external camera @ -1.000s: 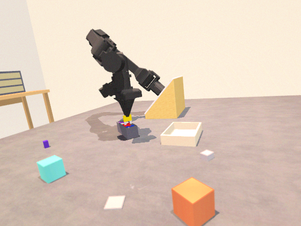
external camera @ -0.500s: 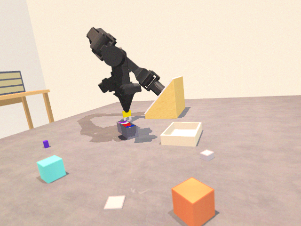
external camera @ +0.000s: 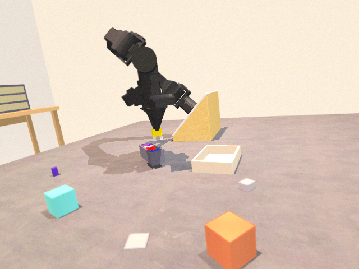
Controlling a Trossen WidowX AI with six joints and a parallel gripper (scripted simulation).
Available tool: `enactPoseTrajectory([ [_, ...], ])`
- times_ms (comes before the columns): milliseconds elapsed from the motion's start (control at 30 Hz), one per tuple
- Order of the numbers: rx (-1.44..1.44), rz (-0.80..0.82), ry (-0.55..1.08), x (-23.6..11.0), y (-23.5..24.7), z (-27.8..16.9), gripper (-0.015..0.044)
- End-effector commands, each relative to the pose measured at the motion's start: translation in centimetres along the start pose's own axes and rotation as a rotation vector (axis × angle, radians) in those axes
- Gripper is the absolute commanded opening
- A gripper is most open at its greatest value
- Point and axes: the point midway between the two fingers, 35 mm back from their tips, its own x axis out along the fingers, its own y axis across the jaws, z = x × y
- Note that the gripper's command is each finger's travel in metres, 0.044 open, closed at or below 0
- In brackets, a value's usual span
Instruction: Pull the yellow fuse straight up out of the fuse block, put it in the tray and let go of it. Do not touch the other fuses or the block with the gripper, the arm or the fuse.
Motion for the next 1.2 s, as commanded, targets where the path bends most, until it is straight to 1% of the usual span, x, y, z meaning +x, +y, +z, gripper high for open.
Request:
enactPoseTrajectory([
  [0,0.004,0.009,0.005,-0.3,2.0,-0.9,0.0],
  [400,0.004,0.014,0.01,-0.5,7.3,-4.8,0.0],
  [867,0.008,0.007,0.005,-0.1,12.5,-10.8,0.0],
  [967,0.009,0.006,0.004,0.0,12.9,-11.5,0.0],
  [1167,0.009,0.006,0.004,0.2,12.9,-11.5,0.0],
])
